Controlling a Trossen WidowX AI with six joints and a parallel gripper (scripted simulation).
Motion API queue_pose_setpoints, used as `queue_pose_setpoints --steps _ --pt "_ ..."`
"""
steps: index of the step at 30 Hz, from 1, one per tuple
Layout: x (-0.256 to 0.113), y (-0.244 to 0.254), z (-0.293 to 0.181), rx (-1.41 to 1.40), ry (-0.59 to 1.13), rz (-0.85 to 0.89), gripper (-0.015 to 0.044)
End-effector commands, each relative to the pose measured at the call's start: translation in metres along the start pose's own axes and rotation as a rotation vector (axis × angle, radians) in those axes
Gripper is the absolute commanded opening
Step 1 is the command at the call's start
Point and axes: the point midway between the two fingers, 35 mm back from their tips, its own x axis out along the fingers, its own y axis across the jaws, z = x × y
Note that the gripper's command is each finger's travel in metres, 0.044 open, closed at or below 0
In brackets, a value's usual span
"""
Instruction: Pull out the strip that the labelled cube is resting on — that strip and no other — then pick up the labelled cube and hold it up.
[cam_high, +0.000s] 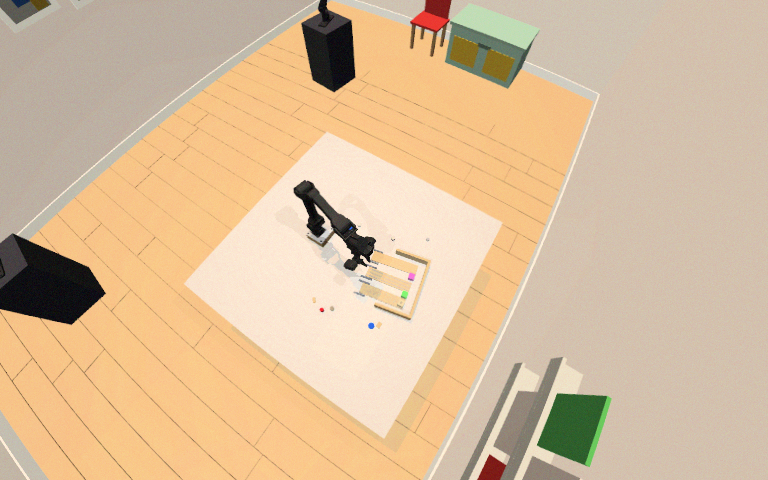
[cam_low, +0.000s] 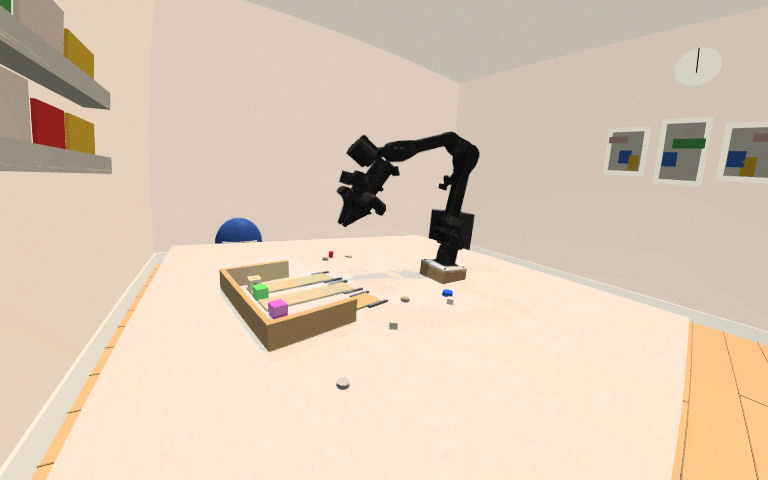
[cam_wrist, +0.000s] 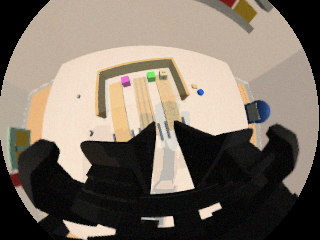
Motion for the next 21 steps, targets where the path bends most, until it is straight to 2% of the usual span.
queue_pose_setpoints --steps 1,12,21 --pt "0.028 -0.021 0.003 -0.027 0.166 0.003 0.0006" --pt "0.097 -0.06 -0.016 -0.152 0.553 0.12 0.0" --pt "0.104 -0.063 -0.018 -0.159 0.573 0.13 0.0"
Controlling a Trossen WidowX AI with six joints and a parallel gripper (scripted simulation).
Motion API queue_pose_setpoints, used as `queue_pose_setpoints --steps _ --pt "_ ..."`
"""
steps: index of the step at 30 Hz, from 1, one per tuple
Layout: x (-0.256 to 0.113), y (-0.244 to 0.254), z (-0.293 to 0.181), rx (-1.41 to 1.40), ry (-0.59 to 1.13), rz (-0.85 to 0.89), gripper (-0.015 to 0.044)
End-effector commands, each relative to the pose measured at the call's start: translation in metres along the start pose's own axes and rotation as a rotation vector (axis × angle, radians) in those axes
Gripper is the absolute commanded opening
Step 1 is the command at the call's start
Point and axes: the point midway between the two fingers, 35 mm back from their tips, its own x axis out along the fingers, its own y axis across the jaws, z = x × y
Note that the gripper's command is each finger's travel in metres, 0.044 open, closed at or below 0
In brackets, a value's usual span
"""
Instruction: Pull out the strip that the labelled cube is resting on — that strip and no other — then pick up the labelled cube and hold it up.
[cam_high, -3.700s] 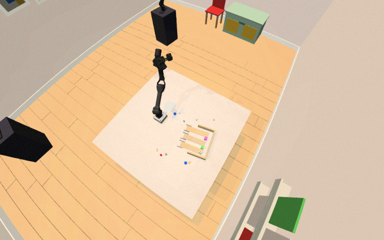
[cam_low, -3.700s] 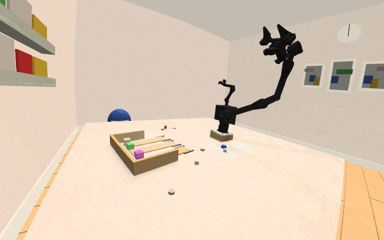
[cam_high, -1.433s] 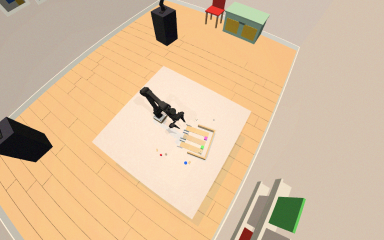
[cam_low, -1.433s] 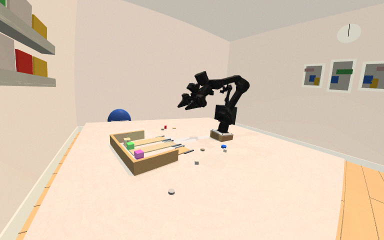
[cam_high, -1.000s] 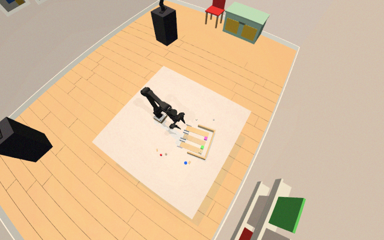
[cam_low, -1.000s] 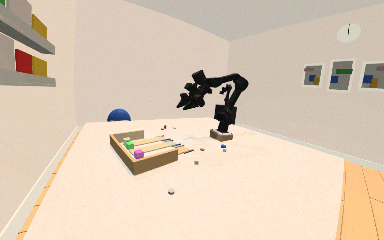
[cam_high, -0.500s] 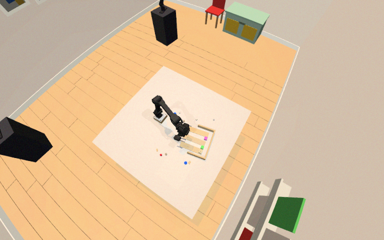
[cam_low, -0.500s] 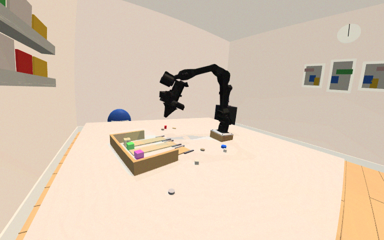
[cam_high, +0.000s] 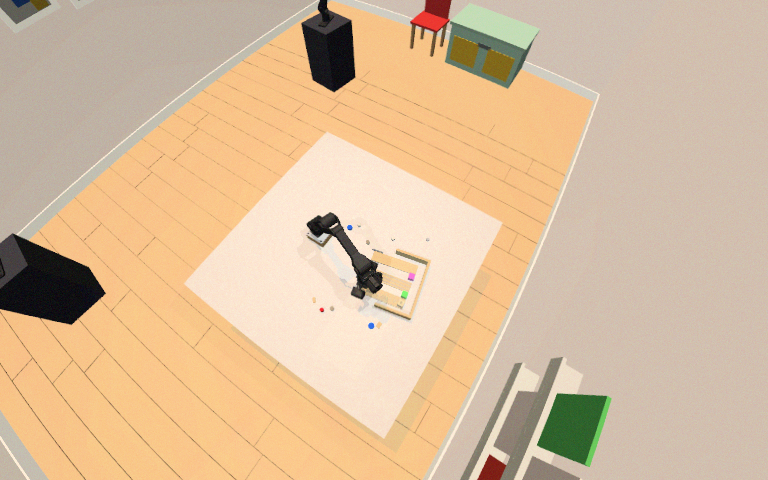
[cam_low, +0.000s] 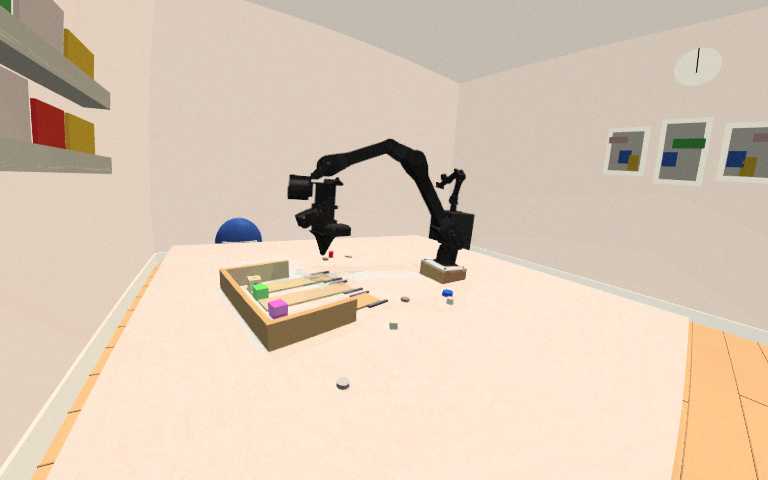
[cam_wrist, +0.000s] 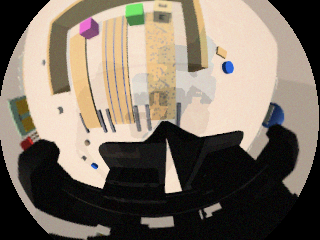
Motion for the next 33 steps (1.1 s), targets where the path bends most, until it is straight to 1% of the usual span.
queue_pose_setpoints --steps 1,33 --pt "0.003 -0.002 0.001 -0.01 0.006 -0.001 0.0" --pt "0.055 -0.004 0.003 -0.01 0.006 -0.001 0.0"
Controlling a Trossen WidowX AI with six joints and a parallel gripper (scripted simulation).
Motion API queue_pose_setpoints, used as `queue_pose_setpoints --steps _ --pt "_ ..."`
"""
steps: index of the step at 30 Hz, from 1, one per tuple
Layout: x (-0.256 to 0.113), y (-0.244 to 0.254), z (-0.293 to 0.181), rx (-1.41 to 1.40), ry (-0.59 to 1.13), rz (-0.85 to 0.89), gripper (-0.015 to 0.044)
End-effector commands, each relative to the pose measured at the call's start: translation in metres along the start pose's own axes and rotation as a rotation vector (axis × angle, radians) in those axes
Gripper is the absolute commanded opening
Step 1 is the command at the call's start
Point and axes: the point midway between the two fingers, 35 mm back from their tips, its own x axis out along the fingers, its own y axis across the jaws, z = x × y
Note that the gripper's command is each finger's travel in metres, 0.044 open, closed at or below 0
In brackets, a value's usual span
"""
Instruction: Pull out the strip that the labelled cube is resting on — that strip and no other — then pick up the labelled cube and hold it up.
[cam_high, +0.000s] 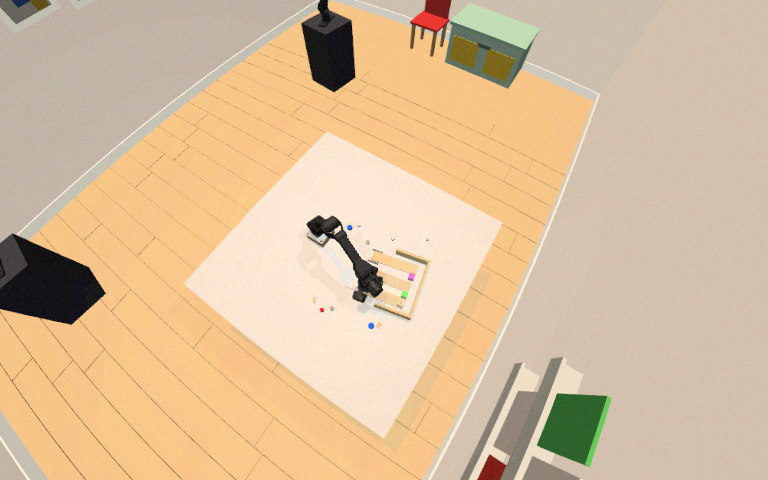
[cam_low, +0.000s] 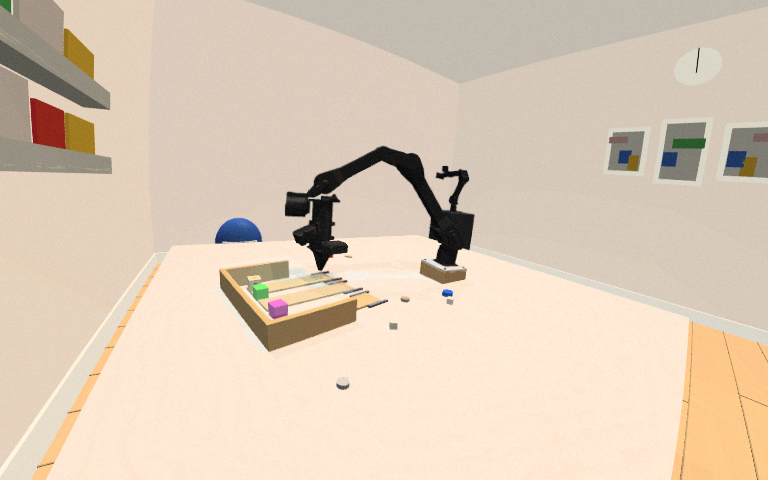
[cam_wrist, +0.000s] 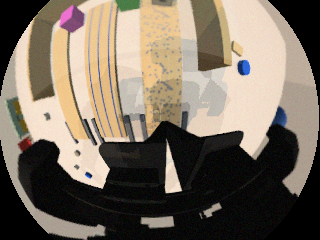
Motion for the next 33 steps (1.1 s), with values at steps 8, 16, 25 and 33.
queue_pose_setpoints --steps 8,16,25,33 --pt "0.02 0.0 -0.001 -0.004 0.006 -0.001 0.0" --pt "0.021 0.0 -0.001 -0.004 0.006 -0.001 0.0" --pt "0.022 0.0 -0.001 -0.004 0.006 -0.001 0.0" --pt "0.022 0.0 -0.001 -0.004 0.006 -0.001 0.0"
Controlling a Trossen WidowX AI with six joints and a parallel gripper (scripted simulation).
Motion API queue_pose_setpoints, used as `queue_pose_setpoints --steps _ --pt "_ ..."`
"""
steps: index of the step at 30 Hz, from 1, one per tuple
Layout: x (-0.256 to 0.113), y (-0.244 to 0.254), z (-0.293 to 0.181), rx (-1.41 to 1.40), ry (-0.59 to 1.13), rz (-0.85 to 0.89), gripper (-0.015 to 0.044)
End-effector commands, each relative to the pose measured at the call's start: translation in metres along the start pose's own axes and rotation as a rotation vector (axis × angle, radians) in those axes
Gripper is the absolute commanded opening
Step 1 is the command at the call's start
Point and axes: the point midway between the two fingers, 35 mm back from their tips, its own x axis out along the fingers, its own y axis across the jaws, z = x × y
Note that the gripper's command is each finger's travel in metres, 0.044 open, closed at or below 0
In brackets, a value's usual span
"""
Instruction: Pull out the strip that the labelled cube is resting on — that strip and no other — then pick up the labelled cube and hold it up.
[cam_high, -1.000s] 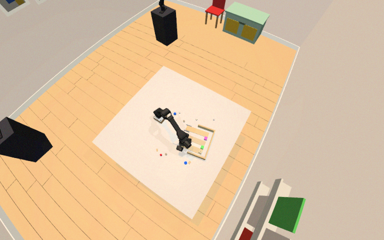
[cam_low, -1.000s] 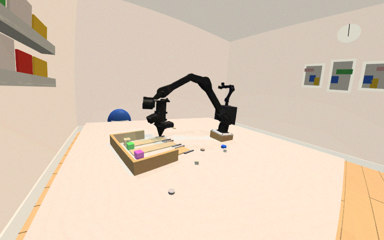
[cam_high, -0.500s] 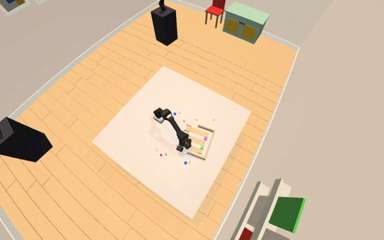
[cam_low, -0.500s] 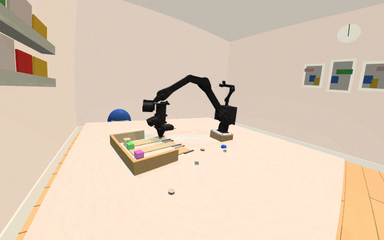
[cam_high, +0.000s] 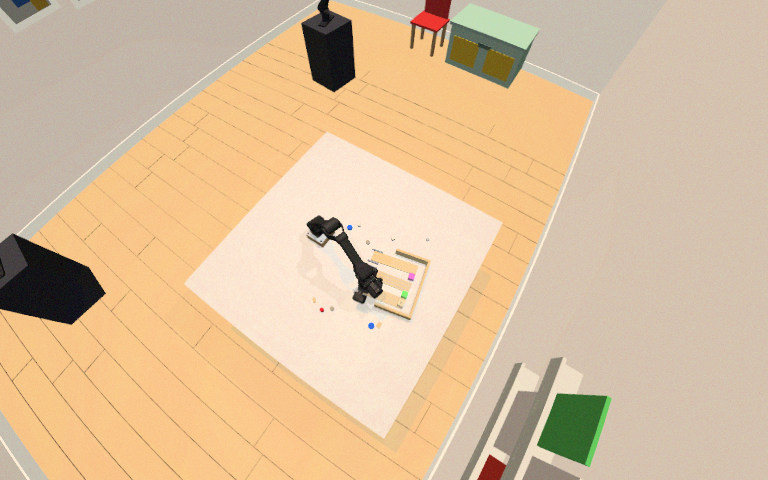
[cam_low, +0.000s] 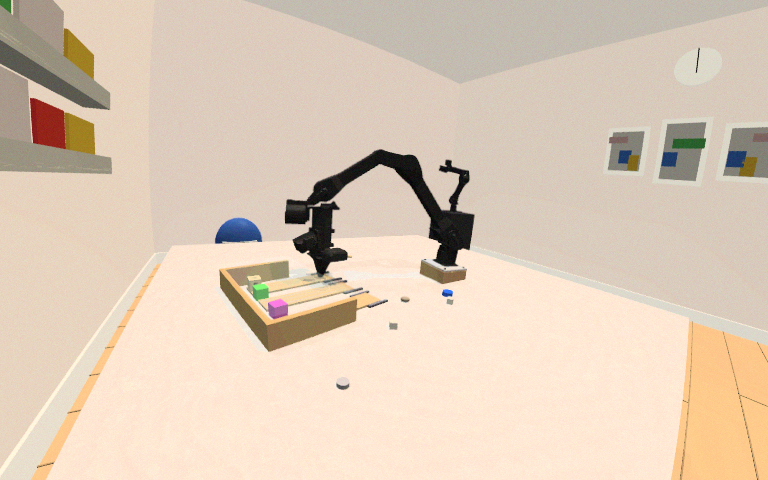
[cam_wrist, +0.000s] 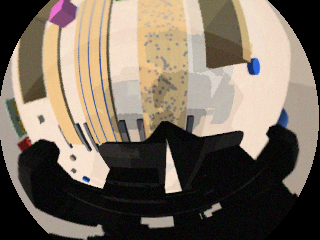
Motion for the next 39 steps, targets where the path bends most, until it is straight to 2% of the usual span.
queue_pose_setpoints --steps 1,39 --pt "0.0006 -0.0005 -0.0001 -0.003 0.001 -0.004 0.0" --pt "0.0044 -0.0007 0.0002 -0.003 0.001 -0.004 0.0"
